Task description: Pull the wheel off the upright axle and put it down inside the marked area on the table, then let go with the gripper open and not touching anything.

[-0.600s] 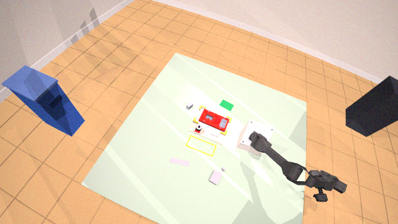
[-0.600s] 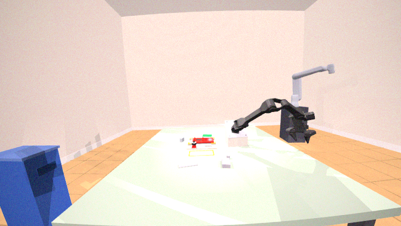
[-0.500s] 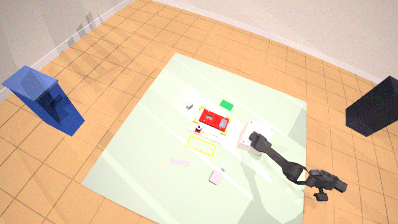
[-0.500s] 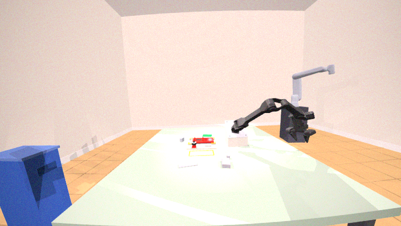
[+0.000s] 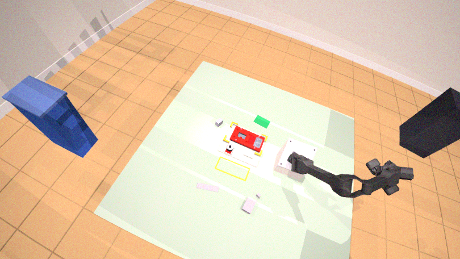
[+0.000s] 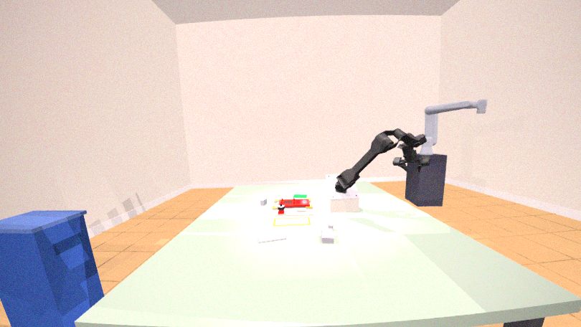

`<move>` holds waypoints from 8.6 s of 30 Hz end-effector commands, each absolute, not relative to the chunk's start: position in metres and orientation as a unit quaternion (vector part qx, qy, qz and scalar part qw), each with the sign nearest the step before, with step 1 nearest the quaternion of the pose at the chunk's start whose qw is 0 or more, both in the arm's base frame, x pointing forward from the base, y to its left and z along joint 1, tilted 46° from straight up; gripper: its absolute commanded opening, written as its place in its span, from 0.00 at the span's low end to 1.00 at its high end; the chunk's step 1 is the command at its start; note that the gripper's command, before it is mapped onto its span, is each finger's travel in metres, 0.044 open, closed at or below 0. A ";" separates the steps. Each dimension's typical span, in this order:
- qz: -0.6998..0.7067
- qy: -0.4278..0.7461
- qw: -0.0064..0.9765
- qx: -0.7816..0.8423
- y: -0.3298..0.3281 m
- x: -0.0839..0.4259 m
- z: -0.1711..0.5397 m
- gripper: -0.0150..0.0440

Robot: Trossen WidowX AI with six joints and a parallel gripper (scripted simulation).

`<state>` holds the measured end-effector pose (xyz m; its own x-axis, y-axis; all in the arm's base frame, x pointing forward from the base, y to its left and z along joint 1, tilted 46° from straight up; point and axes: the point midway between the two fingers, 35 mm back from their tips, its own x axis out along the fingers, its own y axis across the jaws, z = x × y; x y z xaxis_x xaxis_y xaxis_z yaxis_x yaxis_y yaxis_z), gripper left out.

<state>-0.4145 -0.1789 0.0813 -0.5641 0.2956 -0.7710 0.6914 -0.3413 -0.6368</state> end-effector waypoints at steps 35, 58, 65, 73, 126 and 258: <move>-0.297 0.627 0.664 0.278 -0.369 0.092 0.018 0.76; 0.076 0.658 0.721 0.204 -0.148 0.323 0.012 0.76; 0.206 0.662 0.692 0.203 -0.037 0.353 0.021 0.76; 0.335 0.675 0.625 0.203 0.088 0.347 0.035 0.76; 0.347 0.678 0.617 0.198 0.142 0.342 -0.016 0.25; 0.345 0.677 0.617 0.205 0.140 0.293 0.091 0.25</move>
